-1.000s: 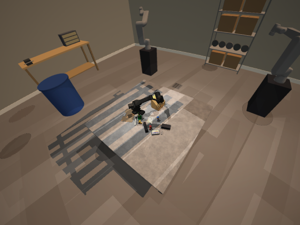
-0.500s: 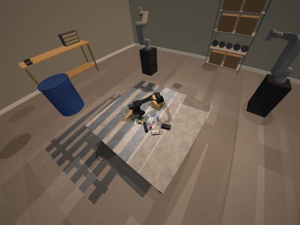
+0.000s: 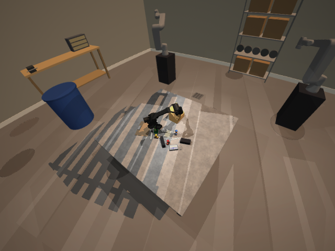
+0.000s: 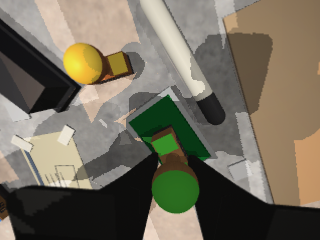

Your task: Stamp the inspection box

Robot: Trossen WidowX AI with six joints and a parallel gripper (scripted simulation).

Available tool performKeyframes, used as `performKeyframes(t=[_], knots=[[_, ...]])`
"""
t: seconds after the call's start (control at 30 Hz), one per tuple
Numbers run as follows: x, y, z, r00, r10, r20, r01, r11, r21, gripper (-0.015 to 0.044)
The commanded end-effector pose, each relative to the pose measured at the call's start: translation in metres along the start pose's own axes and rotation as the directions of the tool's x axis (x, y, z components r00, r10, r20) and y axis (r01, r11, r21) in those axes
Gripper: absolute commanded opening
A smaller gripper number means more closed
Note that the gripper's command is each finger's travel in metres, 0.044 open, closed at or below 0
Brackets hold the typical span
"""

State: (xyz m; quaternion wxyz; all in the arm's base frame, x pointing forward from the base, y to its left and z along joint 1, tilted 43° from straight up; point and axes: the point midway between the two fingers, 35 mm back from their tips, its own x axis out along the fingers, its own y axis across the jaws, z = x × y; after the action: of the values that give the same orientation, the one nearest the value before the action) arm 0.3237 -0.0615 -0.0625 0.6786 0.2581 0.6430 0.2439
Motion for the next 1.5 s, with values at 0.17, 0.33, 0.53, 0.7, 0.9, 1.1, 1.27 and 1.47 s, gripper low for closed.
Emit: performKeyframes(t=[0.17, 0.33, 0.53, 0.7, 0.9, 1.1, 1.27, 1.47], knots=[[0.007, 0.001, 0.0, 1.0, 0.005, 0.003, -0.005, 1.0, 0.004, 0.0], [0.01, 0.001, 0.0, 1.0, 0.006, 0.003, -0.006, 1.0, 0.004, 0.0], [0.014, 0.001, 0.0, 1.0, 0.007, 0.003, -0.007, 1.0, 0.003, 0.0], [0.014, 0.001, -0.001, 1.0, 0.007, 0.003, -0.007, 1.0, 0.003, 0.0], [0.016, 0.001, -0.001, 1.0, 0.006, 0.003, -0.006, 1.0, -0.001, 0.0], [0.017, 0.001, -0.001, 1.0, 0.006, 0.003, -0.006, 1.0, -0.001, 0.0], [0.018, 0.001, -0.001, 1.0, 0.006, 0.003, -0.006, 1.0, -0.001, 0.0], [0.018, 0.001, -0.001, 1.0, 0.006, 0.003, -0.006, 1.0, -0.001, 0.0]])
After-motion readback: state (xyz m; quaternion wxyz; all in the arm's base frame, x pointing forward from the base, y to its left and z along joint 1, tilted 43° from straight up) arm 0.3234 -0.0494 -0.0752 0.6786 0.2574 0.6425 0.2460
